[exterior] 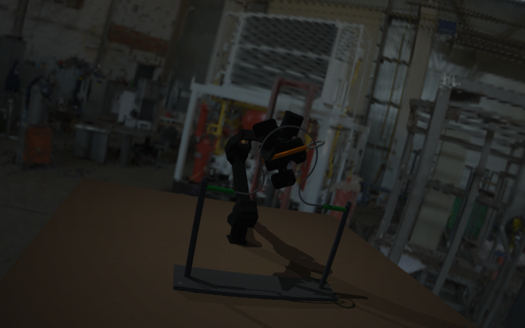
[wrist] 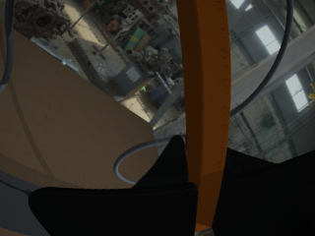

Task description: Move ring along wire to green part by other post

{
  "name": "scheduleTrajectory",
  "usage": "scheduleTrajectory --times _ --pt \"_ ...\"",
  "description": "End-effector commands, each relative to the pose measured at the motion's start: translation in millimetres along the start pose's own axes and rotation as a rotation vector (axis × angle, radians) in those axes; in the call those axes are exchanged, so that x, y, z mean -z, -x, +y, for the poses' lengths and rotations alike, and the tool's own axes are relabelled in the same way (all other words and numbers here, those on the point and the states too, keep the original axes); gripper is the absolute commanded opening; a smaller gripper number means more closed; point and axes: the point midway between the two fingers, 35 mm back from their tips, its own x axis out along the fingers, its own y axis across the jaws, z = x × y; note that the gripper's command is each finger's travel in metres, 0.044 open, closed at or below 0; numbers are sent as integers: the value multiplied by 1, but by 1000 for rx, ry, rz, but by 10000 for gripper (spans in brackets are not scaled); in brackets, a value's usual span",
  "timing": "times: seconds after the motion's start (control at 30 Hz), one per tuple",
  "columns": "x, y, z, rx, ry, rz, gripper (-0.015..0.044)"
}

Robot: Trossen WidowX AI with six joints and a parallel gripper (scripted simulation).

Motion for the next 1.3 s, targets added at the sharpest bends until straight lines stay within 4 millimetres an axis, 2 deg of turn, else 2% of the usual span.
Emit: scheduleTrajectory --times 0.0,1.27 --pt "1 0 -2 25 47 -4 -150" --pt "-5 1 -21 265 502 -61 -150"
